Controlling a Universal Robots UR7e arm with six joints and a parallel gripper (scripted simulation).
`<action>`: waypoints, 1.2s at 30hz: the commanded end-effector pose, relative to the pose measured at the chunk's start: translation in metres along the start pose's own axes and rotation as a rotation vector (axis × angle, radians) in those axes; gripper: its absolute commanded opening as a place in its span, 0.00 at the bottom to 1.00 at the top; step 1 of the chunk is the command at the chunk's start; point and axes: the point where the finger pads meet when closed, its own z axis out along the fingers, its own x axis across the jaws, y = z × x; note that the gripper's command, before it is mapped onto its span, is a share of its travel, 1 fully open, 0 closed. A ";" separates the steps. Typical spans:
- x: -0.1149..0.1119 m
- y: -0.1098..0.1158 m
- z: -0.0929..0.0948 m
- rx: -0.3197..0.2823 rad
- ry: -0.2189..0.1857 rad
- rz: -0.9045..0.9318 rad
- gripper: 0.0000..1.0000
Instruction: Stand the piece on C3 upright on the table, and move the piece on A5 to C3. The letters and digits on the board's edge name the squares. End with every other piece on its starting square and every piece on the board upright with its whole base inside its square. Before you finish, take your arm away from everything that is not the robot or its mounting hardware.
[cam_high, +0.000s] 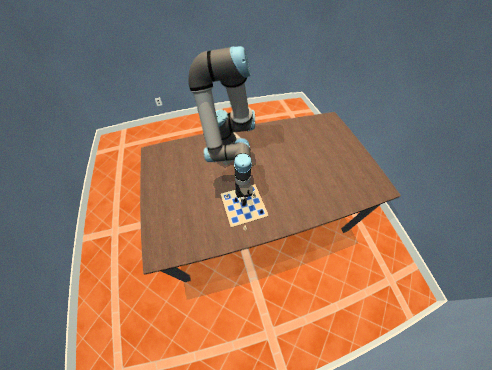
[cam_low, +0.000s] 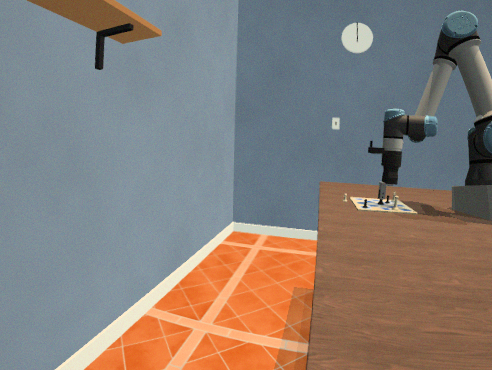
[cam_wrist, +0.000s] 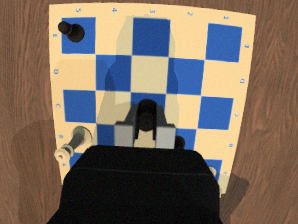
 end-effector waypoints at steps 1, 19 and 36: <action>0.000 0.000 0.000 0.001 0.000 0.000 0.00; 0.000 0.000 0.000 0.001 0.000 0.000 0.00; 0.000 0.000 0.000 0.001 0.000 0.000 0.16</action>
